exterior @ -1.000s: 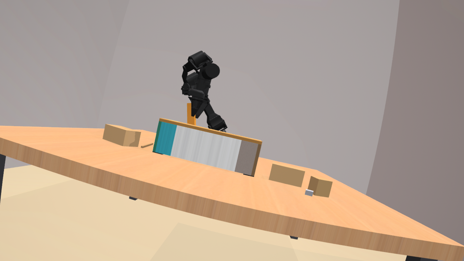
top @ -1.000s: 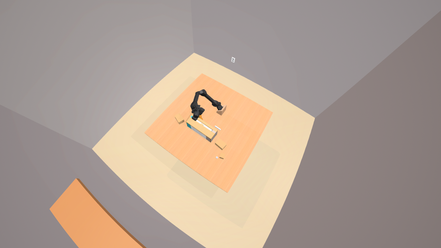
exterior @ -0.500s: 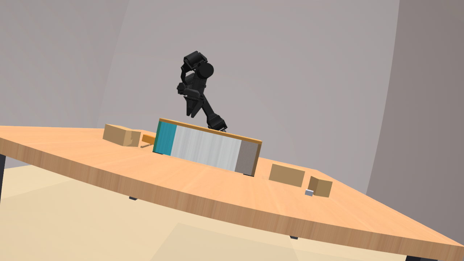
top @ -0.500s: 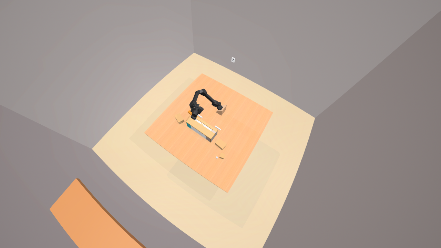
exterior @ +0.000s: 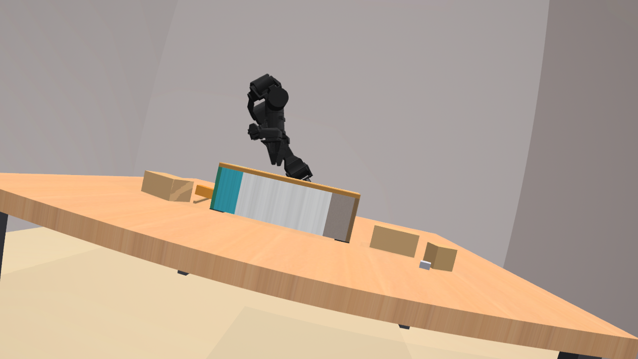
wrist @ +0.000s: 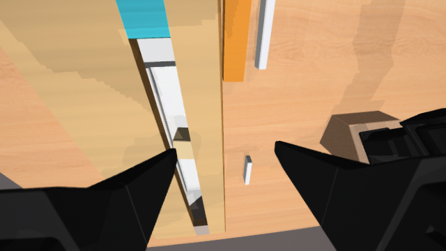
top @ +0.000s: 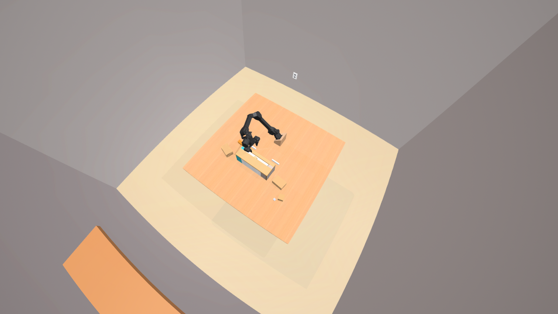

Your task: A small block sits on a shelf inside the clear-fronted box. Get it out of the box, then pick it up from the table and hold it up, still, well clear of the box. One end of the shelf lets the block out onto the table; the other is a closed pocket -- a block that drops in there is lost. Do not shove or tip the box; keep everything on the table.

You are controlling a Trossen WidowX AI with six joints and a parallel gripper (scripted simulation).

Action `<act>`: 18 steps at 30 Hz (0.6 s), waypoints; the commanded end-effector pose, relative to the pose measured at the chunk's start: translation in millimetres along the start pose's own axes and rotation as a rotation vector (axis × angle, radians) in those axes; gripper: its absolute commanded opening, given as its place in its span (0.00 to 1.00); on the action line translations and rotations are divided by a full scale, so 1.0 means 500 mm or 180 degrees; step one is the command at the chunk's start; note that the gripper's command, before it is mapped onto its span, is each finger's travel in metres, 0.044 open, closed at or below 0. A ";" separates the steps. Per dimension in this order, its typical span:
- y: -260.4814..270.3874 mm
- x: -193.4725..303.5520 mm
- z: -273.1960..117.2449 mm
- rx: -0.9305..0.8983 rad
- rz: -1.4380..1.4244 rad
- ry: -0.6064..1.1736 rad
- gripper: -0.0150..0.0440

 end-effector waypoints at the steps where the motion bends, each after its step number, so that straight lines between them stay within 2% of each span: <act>1: -0.005 0.000 0.000 -0.0015 0.0003 0.0255 0.93; 18: 0.000 -0.010 0.036 -0.0017 0.0004 0.0258 0.93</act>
Point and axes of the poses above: the point midway between the two fingers, 35 mm back from their tips, its own z axis out along the fingers, its own y axis across the jaws, x = y × z, the point moved 10 cm from there along -z, back along the fingers, and after that the axes turned 2 degrees about z, right-handed, at the moved point
